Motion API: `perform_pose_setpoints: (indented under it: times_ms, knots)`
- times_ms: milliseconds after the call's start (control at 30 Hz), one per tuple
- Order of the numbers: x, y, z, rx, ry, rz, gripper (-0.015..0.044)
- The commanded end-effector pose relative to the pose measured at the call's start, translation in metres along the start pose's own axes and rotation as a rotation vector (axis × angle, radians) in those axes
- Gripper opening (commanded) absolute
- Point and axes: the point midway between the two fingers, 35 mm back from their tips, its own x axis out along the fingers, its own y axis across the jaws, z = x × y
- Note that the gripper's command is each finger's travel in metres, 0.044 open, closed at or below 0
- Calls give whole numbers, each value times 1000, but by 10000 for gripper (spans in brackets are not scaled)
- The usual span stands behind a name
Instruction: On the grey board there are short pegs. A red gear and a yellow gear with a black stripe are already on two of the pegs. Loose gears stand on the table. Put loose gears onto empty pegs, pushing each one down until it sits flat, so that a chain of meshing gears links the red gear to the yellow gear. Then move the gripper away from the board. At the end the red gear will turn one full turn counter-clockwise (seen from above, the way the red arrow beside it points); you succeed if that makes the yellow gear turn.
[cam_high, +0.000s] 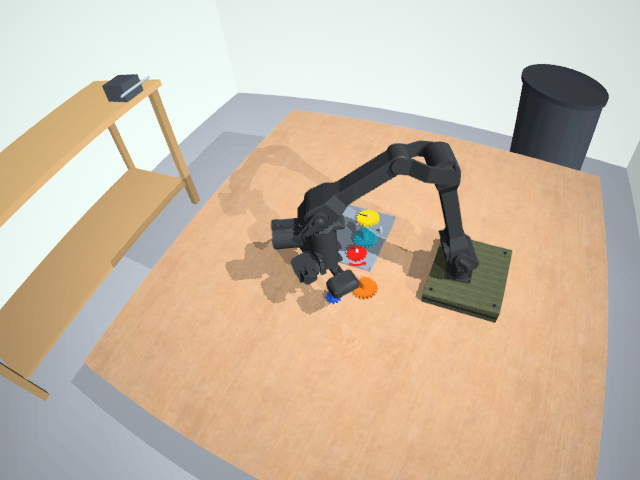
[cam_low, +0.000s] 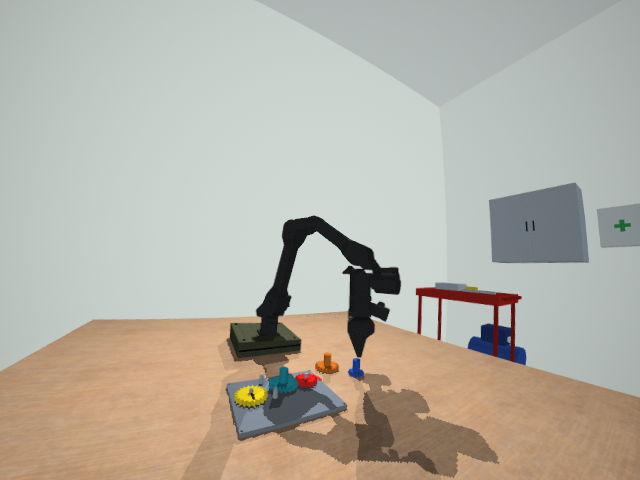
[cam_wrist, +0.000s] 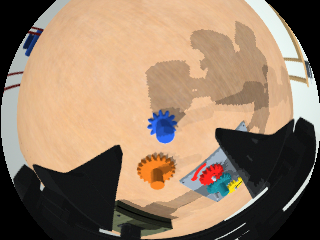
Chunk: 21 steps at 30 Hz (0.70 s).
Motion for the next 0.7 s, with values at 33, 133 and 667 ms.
perform_pose_setpoints:
  times_ms: [33, 133, 667]
  knots:
    - [10, 2, -3, 0, 13, 5, 440]
    - [14, 2, -3, 0, 13, 5, 440]
    - [37, 2, -4, 0, 13, 5, 440]
